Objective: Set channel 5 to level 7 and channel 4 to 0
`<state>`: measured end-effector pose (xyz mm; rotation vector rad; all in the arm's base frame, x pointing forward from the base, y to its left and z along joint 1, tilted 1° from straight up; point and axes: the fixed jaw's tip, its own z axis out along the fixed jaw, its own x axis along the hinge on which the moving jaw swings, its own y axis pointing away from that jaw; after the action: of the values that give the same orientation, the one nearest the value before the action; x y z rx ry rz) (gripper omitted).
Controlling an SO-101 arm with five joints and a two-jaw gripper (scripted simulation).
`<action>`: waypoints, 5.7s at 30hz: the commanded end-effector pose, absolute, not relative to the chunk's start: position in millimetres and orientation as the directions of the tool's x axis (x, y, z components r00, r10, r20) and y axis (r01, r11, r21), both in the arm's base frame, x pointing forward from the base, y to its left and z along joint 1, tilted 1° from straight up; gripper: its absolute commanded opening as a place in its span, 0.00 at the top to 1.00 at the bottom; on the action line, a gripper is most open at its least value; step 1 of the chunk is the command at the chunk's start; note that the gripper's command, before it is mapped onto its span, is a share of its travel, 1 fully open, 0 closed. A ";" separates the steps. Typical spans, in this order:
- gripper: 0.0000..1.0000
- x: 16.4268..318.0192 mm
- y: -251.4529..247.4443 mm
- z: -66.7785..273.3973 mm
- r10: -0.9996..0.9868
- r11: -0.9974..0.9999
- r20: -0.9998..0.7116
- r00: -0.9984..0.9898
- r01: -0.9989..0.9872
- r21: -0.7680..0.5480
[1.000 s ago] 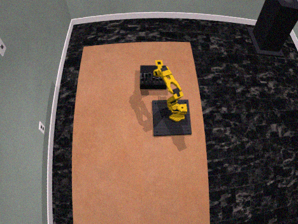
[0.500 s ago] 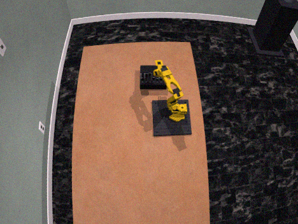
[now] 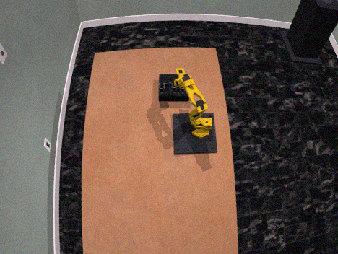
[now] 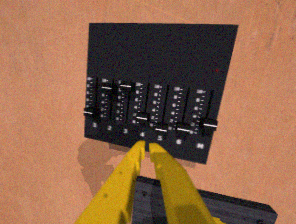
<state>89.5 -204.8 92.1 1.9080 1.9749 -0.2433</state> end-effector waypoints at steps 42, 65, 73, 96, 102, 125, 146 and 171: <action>1.00 88.2 -193.9 92.7 0.826 0.482 -0.315 -0.468 0.875 -0.037; 1.00 79.8 -179.9 95.3 0.343 0.928 -0.106 -0.933 0.354 -0.114; 1.00 77.0 -176.3 96.8 0.161 0.982 -0.058 -0.985 0.166 -0.094; 1.00 75.3 -174.3 97.8 0.044 0.996 -0.035 -0.998 0.047 -0.074; 1.00 78.8 -182.1 97.3 0.044 0.996 -0.038 -0.998 0.047 -0.082; 1.00 103.0 -233.6 80.0 0.047 0.989 -0.066 -0.997 0.055 -0.135; 1.00 103.0 -233.6 80.0 0.047 0.989 -0.066 -0.997 0.055 -0.135; 1.00 103.3 -234.5 59.0 0.045 0.996 -0.034 -0.998 0.048 -0.070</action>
<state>100.6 -235.9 62.1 0.0844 3.1007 -0.1338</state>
